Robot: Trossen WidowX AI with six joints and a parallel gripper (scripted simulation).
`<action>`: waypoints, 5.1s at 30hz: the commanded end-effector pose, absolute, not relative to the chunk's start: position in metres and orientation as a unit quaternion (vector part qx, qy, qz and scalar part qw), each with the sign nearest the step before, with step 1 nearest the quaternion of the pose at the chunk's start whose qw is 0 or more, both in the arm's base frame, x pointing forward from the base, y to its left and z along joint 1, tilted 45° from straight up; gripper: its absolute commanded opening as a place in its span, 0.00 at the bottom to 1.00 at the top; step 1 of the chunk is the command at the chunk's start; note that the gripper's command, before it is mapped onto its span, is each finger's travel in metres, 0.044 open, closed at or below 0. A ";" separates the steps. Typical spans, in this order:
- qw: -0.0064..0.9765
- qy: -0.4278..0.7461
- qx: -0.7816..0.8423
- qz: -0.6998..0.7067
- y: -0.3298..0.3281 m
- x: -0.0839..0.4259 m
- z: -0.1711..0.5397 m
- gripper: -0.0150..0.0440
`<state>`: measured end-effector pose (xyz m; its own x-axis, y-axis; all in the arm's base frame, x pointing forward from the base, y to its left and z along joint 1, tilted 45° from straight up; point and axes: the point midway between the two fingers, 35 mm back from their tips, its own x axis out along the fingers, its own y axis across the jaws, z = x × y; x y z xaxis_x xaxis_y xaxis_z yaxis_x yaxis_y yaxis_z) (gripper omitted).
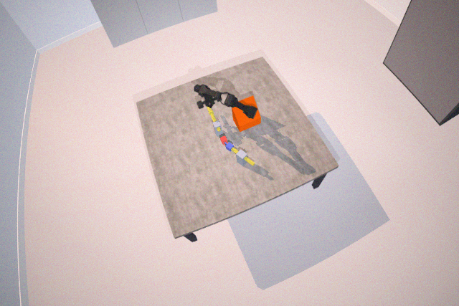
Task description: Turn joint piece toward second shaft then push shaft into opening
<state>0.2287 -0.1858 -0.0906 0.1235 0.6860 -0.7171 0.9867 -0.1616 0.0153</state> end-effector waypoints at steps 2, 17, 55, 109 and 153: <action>0.252 0.592 0.704 -0.300 -0.185 0.228 -0.095 0.25; 0.252 0.592 0.704 -0.299 -0.170 0.231 -0.112 0.25; 0.500 0.662 0.556 -0.055 -0.220 0.226 -0.062 1.00; 0.460 0.650 0.603 0.040 -0.158 0.249 0.020 1.00; 0.238 0.642 0.724 -0.081 -0.095 0.258 0.042 1.00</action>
<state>0.2585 -0.0857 0.0524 0.1685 0.9005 -0.4008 0.9805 -0.1113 0.1621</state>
